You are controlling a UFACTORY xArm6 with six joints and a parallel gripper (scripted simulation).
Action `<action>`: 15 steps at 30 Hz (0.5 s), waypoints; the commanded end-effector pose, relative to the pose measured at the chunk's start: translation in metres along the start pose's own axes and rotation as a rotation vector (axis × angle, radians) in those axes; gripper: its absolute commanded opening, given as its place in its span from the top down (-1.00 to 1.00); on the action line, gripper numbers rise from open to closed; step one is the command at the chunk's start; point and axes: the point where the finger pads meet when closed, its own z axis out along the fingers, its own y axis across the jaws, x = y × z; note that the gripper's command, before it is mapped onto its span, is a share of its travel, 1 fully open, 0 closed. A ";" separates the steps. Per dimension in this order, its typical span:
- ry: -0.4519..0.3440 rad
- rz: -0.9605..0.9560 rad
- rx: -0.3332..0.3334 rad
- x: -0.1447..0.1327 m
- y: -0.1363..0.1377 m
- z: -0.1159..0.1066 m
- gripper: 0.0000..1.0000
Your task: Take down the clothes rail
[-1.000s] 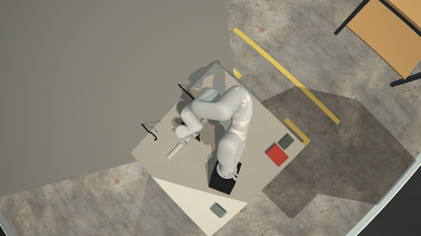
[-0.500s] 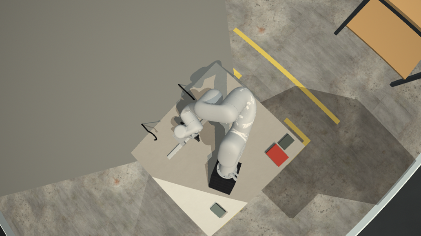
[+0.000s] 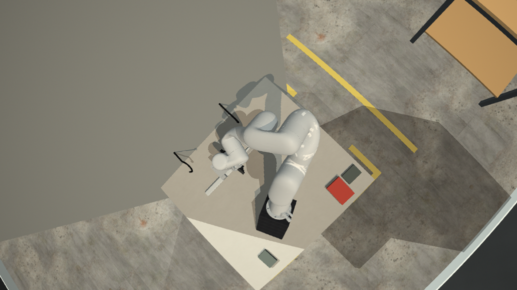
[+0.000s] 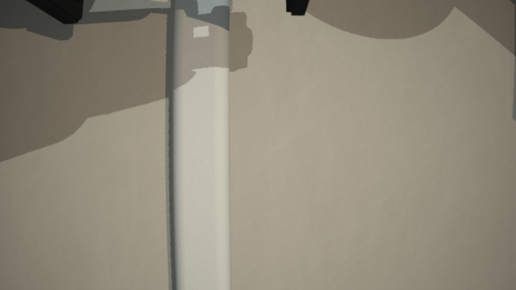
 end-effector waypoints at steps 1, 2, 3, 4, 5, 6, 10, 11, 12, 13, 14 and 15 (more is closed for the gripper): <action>0.001 0.001 -0.002 0.000 0.001 -0.009 -1.00; 0.001 0.001 -0.002 0.000 0.001 -0.011 -1.00; 0.001 0.001 -0.002 0.000 0.001 -0.012 -1.00; 0.001 0.001 -0.002 0.000 0.001 -0.014 -1.00; 0.001 0.001 -0.002 0.000 0.001 -0.016 -1.00; 0.001 0.001 -0.002 0.000 0.001 -0.016 -1.00; 0.001 0.001 -0.002 0.000 0.001 -0.021 -1.00; 0.001 0.001 -0.002 0.000 0.001 -0.022 -1.00; 0.001 0.001 -0.002 0.000 0.001 -0.024 -1.00; 0.001 0.001 -0.002 0.000 0.001 -0.026 -1.00; 0.001 0.001 -0.002 0.000 0.001 -0.027 -1.00; 0.001 0.001 -0.002 0.000 0.001 -0.029 -1.00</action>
